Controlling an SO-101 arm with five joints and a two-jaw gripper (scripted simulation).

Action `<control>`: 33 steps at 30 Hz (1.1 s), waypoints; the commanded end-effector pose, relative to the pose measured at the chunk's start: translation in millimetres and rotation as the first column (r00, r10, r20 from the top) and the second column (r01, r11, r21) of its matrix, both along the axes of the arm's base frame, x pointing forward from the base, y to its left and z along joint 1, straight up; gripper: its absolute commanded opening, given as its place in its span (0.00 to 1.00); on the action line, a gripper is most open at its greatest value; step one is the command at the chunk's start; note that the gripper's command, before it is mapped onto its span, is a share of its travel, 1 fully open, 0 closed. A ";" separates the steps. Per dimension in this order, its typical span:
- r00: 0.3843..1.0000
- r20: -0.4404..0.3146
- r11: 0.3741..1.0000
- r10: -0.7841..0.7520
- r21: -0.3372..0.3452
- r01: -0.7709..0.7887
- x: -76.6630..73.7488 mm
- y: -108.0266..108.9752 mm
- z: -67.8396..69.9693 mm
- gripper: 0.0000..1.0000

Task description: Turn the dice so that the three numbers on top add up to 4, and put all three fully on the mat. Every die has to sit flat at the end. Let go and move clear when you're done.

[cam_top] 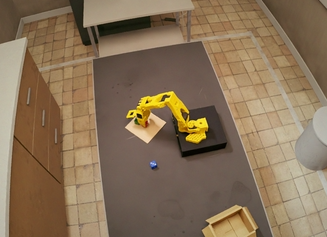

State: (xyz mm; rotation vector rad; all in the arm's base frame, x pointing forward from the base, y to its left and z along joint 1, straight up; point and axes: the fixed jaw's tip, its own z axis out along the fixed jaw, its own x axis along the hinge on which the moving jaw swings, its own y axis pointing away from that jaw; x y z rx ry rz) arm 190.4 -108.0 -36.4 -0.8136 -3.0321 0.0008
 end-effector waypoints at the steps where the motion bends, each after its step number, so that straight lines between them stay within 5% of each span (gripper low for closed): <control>1: 1.000 0.017 1.000 -0.010 -0.009 0.010 2.7 -3.1 15.6 0.33; 15: 1.000 0.017 1.000 -0.010 -0.009 0.010 0.6 -1.7 50.9 0.33; 33: 1.000 0.017 1.000 -0.010 -0.009 0.010 0.3 -1.5 53.0 0.33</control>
